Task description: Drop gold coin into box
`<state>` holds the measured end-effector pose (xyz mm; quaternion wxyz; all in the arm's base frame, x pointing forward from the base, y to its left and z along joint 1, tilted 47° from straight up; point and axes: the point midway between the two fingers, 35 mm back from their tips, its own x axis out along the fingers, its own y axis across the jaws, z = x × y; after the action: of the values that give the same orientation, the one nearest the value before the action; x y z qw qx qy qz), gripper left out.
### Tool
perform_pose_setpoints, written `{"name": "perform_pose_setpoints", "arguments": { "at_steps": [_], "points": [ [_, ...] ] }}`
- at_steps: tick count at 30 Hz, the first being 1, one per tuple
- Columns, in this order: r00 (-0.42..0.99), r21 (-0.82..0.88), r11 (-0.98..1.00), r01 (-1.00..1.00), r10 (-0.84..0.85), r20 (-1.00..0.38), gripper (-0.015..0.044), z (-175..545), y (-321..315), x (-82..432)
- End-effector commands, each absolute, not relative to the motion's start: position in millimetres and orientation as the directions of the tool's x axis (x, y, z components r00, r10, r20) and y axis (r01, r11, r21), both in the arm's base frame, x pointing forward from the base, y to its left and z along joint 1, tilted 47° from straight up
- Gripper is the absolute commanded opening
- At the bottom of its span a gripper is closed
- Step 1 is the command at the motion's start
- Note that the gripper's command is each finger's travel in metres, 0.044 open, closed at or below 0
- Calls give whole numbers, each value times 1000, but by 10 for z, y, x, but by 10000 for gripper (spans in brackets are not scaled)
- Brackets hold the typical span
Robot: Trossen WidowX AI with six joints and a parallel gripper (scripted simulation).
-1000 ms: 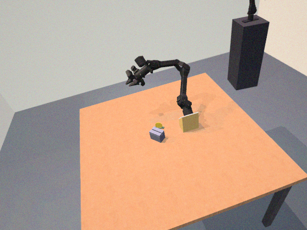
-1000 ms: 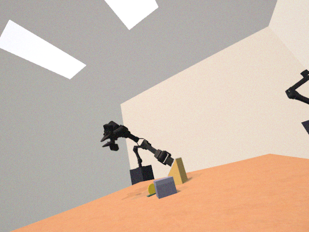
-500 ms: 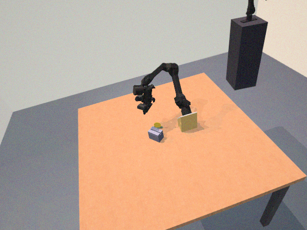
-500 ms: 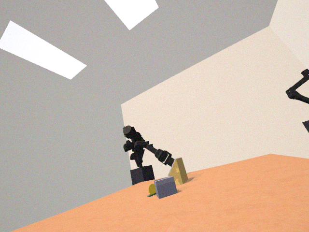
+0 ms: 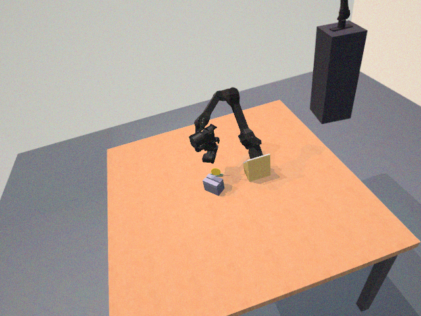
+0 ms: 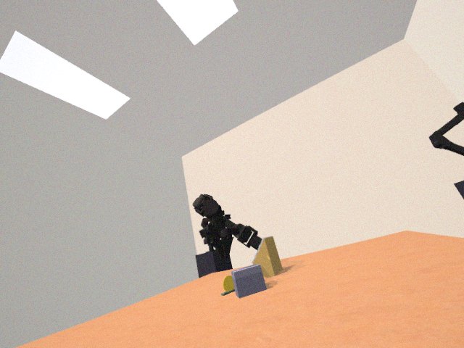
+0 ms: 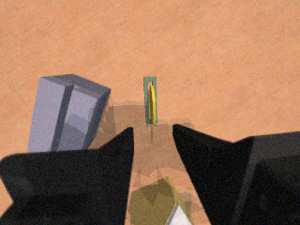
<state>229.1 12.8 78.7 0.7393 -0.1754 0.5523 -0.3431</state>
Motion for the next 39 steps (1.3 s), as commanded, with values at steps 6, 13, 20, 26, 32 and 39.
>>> {"name": "perform_pose_setpoints", "arguments": {
  "at_steps": [6,13,20,26,32,39],
  "points": [
    [138,-654,690,310,-713,-687,161,609,-114,2296],
    [138,-654,690,310,-714,-687,161,517,-229,2322],
    [138,-653,691,310,-712,-688,161,437,-301,2348],
    [138,-652,692,309,-711,-689,161,368,-369,2367],
    [138,-652,692,310,-711,-689,161,301,-439,2382],
    [138,-652,692,310,-712,-689,161,227,-523,2394]
  ]
}}
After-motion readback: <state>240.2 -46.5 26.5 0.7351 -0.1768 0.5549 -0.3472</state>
